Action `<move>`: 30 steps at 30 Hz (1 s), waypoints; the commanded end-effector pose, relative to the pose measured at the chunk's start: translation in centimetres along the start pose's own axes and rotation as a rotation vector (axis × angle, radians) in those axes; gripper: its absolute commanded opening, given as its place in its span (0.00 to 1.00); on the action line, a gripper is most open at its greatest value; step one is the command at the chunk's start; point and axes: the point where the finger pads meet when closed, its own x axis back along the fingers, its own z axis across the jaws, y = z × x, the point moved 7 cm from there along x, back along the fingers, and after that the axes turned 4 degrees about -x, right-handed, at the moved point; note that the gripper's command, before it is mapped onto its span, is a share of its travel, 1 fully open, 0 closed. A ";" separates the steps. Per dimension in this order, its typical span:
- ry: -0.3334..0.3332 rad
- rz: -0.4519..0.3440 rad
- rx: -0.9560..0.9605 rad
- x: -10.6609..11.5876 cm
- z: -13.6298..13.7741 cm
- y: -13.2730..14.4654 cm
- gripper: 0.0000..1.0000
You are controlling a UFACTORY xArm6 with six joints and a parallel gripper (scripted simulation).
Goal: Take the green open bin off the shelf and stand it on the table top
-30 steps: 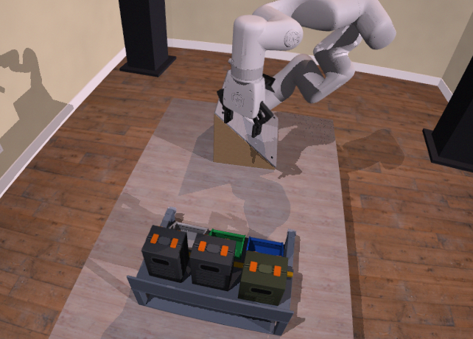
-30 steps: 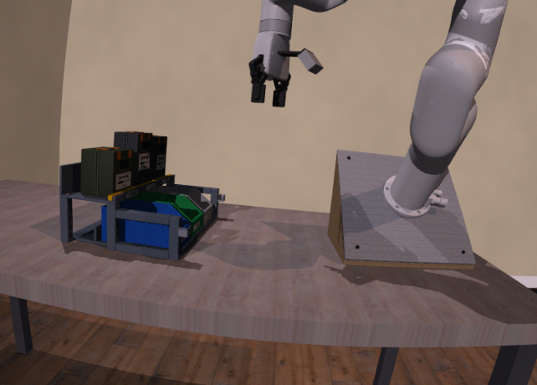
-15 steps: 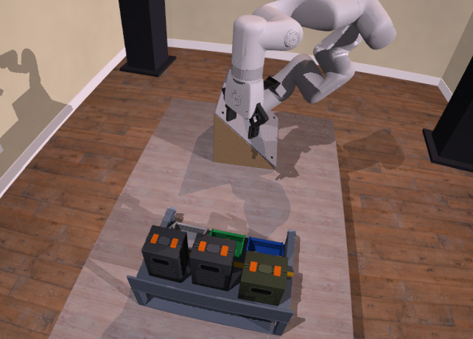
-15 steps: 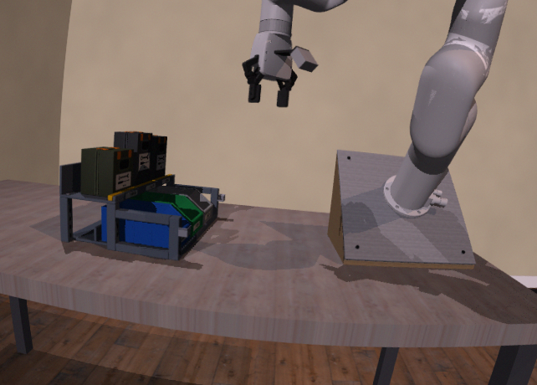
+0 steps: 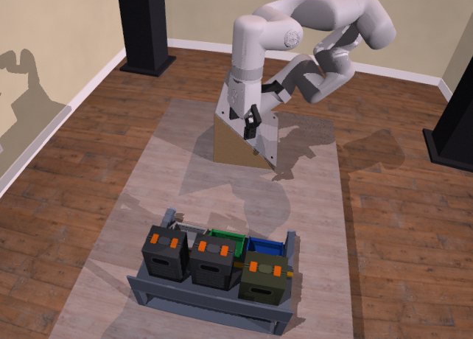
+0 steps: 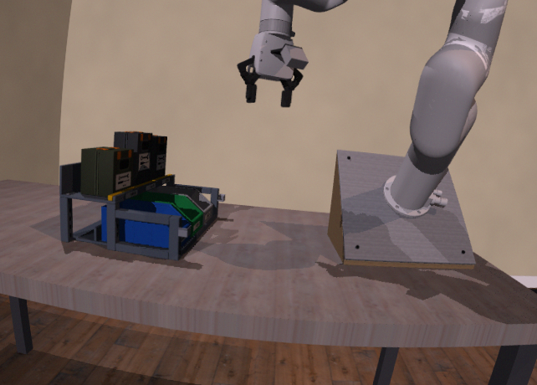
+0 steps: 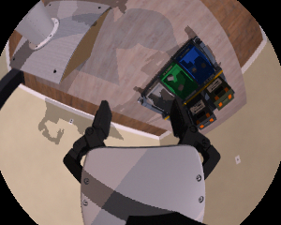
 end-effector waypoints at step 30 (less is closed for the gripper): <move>0.002 -0.003 -0.519 0.1 0.0 0.0 1.00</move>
